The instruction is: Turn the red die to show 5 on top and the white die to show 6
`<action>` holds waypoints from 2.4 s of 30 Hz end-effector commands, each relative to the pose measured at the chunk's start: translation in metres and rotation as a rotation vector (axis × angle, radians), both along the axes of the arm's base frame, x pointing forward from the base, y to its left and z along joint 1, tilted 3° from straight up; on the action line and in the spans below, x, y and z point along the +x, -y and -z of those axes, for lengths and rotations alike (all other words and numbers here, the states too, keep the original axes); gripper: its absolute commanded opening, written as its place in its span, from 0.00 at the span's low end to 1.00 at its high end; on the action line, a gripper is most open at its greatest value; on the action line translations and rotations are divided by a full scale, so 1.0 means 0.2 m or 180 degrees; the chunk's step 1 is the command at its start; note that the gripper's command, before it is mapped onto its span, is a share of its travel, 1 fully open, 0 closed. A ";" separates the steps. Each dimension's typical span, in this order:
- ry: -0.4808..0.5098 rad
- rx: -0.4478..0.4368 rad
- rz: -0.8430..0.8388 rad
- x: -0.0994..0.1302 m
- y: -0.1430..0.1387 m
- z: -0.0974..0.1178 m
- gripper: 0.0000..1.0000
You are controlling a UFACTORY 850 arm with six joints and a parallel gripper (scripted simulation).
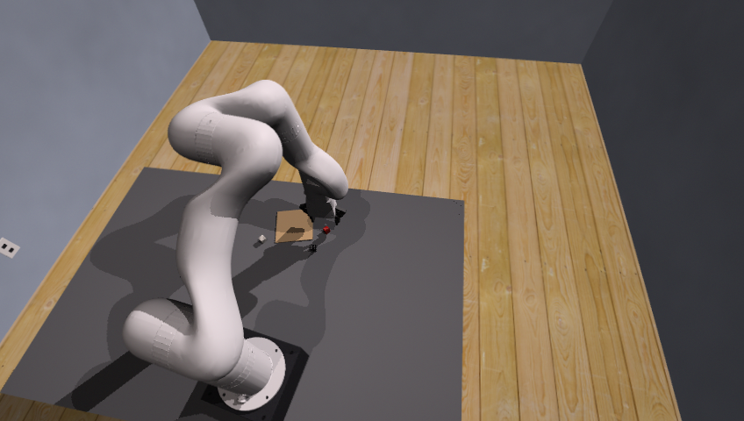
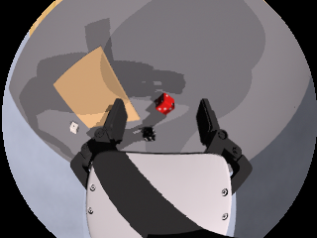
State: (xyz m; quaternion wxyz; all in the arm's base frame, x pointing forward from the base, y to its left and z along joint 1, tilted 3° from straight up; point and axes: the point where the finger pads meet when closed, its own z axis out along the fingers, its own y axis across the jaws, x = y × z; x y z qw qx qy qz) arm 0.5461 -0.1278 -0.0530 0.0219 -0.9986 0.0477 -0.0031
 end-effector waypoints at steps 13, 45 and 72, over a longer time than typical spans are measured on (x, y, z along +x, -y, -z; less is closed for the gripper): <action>0.0011 0.0003 0.0000 -0.29 -0.15 -0.01 1.00; 0.0011 0.0003 0.0000 -0.29 -0.15 -0.01 1.00; 0.0011 0.0003 0.0000 -0.22 -0.63 -0.03 1.00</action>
